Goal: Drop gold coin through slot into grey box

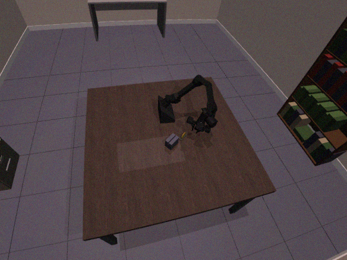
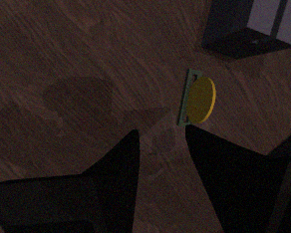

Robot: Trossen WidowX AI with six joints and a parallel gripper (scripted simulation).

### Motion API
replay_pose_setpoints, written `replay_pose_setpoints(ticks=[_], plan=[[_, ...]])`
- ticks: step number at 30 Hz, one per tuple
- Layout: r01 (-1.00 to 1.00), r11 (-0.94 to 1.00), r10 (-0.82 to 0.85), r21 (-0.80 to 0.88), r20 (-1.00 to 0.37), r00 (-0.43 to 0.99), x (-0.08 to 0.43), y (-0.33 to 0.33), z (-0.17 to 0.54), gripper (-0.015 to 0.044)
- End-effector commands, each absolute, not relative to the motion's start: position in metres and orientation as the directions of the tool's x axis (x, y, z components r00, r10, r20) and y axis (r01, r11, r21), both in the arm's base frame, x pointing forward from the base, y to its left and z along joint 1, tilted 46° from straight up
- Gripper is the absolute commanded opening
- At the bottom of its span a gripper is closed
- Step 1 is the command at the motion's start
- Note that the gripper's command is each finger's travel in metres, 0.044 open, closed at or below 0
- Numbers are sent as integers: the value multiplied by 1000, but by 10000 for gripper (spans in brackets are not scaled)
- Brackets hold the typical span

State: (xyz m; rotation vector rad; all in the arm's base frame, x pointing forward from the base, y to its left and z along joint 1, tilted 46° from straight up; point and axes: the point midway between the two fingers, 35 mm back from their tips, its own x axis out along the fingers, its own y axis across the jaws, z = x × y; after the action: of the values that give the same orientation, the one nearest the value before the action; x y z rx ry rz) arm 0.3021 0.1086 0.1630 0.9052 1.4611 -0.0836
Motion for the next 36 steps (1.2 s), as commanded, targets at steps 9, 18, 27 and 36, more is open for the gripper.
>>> replay_pose_setpoints(ticks=[9,18,27,36], plan=[[749,409,710,521,-697,96,271,44,120,161],[749,408,712,522,-696,97,274,69,96,161],[749,408,712,522,-695,97,276,79,85,161],[749,409,711,522,-697,97,278,87,76,161]])
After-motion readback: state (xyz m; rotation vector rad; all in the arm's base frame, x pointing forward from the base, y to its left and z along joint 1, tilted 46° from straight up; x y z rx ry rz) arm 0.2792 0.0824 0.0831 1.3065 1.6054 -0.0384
